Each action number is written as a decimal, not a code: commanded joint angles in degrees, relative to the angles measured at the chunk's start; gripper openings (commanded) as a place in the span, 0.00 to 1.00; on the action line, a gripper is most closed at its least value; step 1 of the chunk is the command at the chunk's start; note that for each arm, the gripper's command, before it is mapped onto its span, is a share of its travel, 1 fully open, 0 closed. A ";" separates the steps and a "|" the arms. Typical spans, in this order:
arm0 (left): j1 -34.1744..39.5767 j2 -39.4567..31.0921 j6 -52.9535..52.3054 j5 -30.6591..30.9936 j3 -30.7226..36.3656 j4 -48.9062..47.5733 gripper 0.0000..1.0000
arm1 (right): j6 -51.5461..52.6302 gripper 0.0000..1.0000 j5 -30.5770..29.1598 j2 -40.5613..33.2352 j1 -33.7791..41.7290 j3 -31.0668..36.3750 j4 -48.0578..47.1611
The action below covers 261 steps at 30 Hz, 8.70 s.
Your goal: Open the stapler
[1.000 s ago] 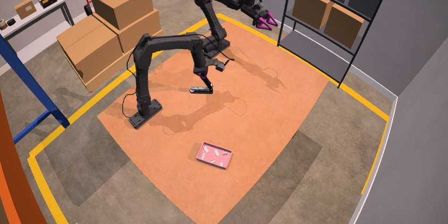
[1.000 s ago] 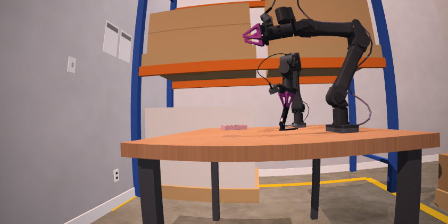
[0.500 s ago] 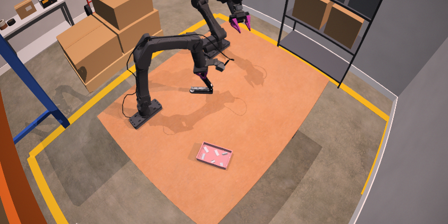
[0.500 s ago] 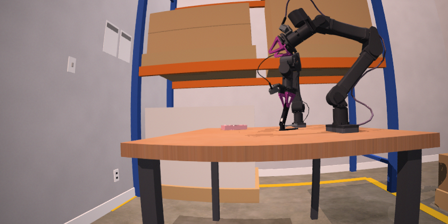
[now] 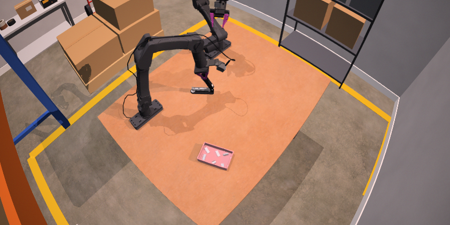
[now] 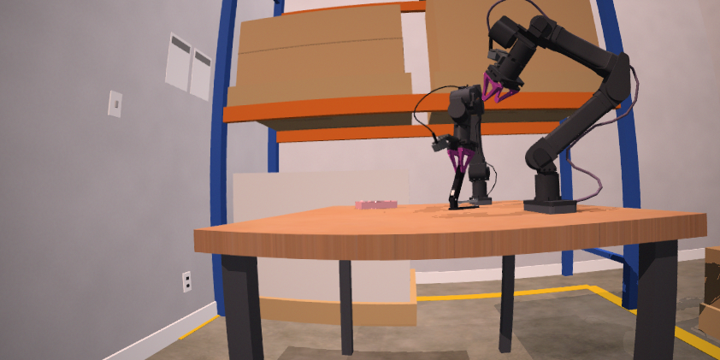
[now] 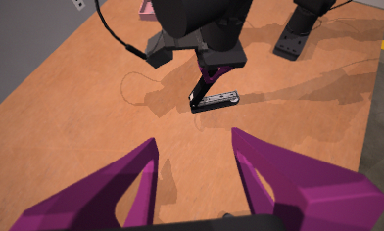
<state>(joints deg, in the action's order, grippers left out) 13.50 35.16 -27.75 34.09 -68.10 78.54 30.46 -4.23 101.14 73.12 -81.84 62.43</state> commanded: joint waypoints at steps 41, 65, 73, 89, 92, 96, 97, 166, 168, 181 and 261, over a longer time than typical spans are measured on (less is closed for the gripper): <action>5.33 -4.18 -0.21 2.34 -3.11 8.52 0.55 | 0.27 0.42 0.06 -1.05 -0.04 -7.84 8.36; 5.33 -4.18 -0.21 2.34 -3.11 8.52 0.55 | -8.27 0.46 -0.71 -5.31 4.23 -14.75 13.67; 5.33 -4.18 -0.21 2.34 -3.11 8.52 0.55 | -7.80 0.46 -10.89 -7.27 10.00 -6.99 -4.52; 5.33 -4.18 -0.21 2.34 -3.11 8.52 0.55 | -9.60 0.46 -29.54 -12.21 21.40 20.19 -42.33; 5.33 -4.18 -0.21 2.34 -3.11 8.52 0.55 | -9.87 0.46 -31.84 -12.90 22.72 23.53 -47.03; 5.33 -4.18 -0.21 2.34 -3.11 8.52 0.55 | -10.91 0.46 -35.51 -13.72 24.46 28.59 -55.75; 5.33 -4.18 -0.21 2.34 -3.11 8.52 0.55 | -11.00 0.46 -36.73 -13.98 25.14 30.24 -58.28; 5.33 -4.18 -0.21 2.34 -3.11 8.52 0.55 | -18.50 0.46 -50.05 -10.21 24.53 66.78 -124.81; 5.33 -4.18 -0.21 2.34 -3.11 8.52 0.55 | -18.80 0.46 -49.42 -9.59 23.87 66.49 -125.38; 5.33 -4.18 -0.21 2.34 -3.11 8.52 0.55 | -19.84 0.46 -46.97 -6.97 21.37 65.17 -127.56; 5.33 -4.18 -0.21 2.34 -3.11 8.52 0.55 | -5.11 0.46 -56.29 -26.69 32.89 65.22 -93.47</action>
<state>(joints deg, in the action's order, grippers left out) 18.26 31.31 -28.25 35.44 -69.52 86.24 25.02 -61.01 75.53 106.98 -14.28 -32.88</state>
